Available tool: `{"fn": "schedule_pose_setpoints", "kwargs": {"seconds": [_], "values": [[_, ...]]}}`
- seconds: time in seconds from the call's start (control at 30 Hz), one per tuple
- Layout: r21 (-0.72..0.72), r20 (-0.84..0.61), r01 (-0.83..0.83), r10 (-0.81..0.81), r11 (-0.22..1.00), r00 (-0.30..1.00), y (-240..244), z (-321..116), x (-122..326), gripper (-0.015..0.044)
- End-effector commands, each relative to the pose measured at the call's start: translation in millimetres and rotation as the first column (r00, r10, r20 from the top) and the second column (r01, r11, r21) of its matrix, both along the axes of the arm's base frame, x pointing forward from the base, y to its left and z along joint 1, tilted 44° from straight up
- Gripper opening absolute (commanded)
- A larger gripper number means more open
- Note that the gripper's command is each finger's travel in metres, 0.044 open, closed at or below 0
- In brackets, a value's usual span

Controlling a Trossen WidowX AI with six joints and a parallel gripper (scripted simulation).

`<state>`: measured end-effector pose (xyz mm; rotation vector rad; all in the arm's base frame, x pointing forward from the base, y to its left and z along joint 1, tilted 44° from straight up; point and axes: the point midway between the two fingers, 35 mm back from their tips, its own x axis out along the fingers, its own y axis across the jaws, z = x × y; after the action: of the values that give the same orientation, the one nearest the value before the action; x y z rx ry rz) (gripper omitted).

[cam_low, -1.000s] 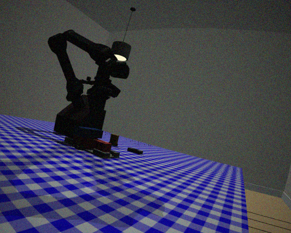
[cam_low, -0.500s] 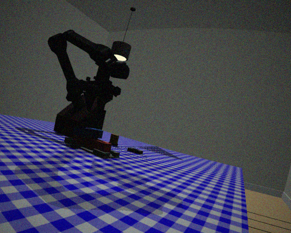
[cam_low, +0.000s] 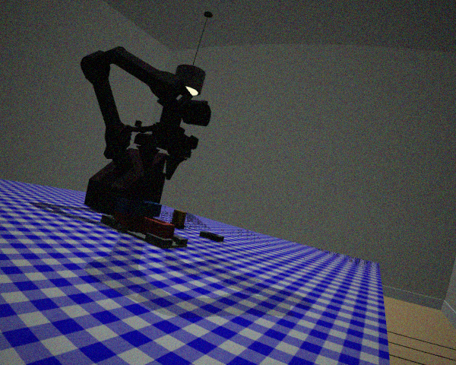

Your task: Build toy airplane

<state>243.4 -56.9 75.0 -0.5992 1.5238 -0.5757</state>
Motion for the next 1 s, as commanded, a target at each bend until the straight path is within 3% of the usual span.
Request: {"fn": "schedule_pose_setpoints", "kwargs": {"seconds": [0.0,0.37,0.57,0.73,0.97], "values": [[0.032,-0.011,-0.014,0.014,0.999,1.000,50.7,-41.9,4.9,0.0440],[-0.005,-0.016,0.003,-0.003,1.000,1.000,155.3,-148.6,-51.3,0.0440],[-0.006,-0.015,0.003,-0.003,1.000,1.000,155.8,-149.4,-52.1,0.0440],[-0.008,-0.014,0.003,-0.003,1.000,1.000,118.2,-188.7,-53.9,0.0440],[-0.008,-0.014,0.003,-0.003,1.000,1.000,112.5,-194.2,-54.4,0.0440]]}}
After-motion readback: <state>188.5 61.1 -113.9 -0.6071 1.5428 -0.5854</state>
